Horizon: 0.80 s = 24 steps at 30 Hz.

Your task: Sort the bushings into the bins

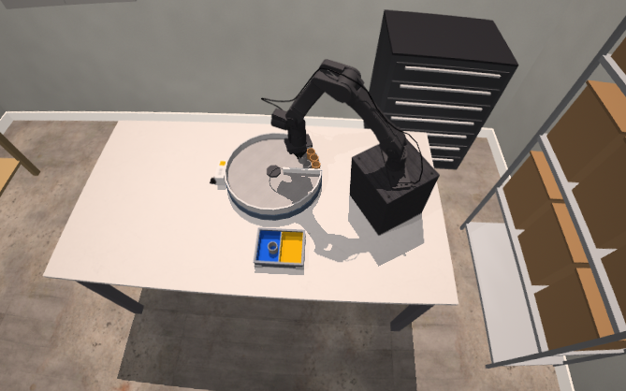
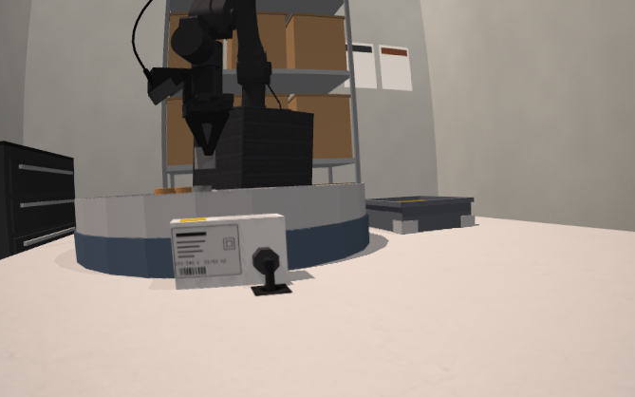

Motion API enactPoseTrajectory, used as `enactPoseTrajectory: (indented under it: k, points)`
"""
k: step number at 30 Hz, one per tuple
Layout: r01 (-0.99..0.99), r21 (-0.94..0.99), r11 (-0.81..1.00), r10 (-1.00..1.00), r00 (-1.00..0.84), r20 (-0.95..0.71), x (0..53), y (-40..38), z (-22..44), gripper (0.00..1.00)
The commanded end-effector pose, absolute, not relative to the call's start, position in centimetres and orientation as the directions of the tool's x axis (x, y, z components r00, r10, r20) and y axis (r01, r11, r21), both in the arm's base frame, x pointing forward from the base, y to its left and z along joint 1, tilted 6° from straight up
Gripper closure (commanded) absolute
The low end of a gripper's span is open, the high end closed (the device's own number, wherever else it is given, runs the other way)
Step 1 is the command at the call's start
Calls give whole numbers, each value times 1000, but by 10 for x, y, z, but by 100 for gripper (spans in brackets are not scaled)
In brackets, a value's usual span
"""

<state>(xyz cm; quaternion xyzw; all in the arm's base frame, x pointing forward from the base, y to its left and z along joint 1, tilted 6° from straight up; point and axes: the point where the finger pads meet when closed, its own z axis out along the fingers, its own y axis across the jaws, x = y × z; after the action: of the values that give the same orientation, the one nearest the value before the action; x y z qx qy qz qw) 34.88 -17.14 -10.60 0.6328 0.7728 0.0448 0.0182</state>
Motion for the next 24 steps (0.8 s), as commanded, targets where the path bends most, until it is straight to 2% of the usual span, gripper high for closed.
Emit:
enactPoseTrajectory:
  k: [1,5,16,18,24]
  points:
    - [965,123,233,972,-233,-17,364,-171,-91,100]
    - [944,105,312,950,-313,-8,367,-140,-93,100]
    - [796,91,598,801,-598,-31,421,-41,-91,100]
    - [796,91,598,801,-598,-31,421,-41,-91,100]
    - [658,85,748,663,-747,-50,451,24,-85,100]
